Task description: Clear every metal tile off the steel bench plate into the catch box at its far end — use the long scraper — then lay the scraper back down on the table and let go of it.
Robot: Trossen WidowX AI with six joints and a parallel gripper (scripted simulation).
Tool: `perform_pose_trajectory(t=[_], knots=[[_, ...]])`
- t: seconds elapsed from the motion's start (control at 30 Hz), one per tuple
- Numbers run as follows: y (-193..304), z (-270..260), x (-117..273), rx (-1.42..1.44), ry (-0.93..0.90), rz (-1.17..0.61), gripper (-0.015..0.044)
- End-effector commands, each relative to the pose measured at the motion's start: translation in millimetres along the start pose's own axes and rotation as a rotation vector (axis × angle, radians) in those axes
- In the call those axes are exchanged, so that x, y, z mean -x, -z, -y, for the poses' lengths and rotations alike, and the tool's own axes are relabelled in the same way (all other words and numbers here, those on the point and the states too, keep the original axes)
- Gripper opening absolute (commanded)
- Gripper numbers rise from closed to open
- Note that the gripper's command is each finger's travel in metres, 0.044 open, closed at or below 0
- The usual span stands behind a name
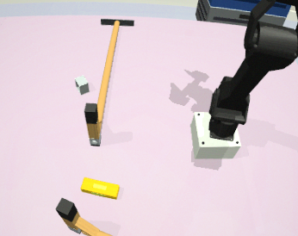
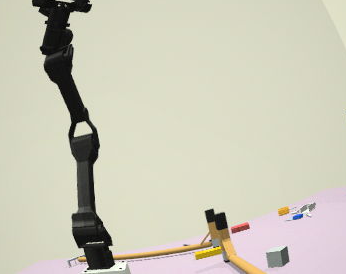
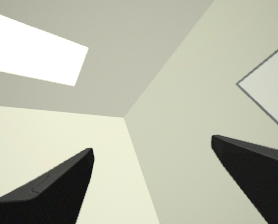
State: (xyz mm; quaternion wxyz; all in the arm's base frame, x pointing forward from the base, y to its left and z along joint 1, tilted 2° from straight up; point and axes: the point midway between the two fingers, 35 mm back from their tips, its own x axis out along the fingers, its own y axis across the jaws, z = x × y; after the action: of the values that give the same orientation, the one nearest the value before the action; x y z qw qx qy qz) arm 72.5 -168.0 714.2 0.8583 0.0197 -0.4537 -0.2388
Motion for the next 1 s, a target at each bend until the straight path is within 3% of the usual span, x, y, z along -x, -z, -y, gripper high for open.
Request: perform_pose_trajectory(t=[0.0,0.5,0.97], knots=[[10.4,8.8,3.0,0.002,0.055,-0.025,0.0440],[74.3,48.8,28.3,0.029,0.288,-0.235,0.0440],[144.3,70.4,77.3,0.103,0.442,-0.540,0.0440]])
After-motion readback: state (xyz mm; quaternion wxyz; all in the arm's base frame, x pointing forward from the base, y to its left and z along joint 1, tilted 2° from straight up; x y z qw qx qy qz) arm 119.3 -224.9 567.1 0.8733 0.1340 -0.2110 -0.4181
